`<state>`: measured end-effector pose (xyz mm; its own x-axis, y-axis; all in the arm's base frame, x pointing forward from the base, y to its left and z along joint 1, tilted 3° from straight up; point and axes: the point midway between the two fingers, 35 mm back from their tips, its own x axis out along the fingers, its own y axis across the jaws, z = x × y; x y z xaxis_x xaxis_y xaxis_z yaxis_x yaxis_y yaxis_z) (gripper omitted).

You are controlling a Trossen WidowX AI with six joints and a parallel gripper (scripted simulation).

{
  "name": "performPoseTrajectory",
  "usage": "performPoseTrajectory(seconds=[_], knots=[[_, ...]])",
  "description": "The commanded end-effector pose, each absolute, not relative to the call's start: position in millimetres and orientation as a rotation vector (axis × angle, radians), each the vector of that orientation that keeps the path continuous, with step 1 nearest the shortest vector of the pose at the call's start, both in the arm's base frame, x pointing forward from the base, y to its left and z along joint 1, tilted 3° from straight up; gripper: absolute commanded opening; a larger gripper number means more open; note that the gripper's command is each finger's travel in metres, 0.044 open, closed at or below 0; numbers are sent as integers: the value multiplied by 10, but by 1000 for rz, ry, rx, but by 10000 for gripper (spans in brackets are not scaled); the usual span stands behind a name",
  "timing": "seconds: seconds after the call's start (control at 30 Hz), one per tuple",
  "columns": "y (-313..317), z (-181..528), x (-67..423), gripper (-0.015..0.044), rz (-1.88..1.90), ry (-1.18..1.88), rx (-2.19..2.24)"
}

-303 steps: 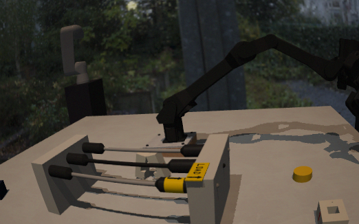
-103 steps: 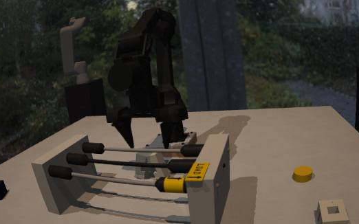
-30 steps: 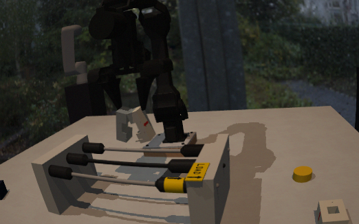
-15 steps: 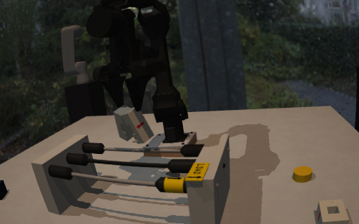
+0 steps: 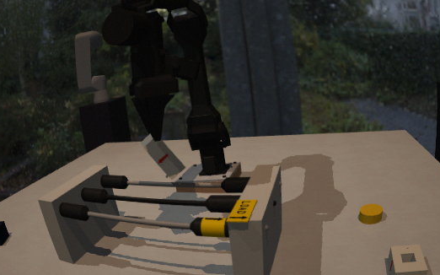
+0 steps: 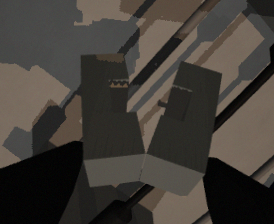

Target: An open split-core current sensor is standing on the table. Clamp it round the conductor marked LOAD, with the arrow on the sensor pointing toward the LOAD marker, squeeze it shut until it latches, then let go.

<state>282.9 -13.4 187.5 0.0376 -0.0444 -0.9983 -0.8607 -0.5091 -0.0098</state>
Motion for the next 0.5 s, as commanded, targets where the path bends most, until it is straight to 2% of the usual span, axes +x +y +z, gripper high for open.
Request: performPoseTrajectory(seconds=[0.0,0.47], knots=[[-146,1863,2896,0,1427,1022,-1545],[-155,1854,3033,0,1050,1237,-1198]])
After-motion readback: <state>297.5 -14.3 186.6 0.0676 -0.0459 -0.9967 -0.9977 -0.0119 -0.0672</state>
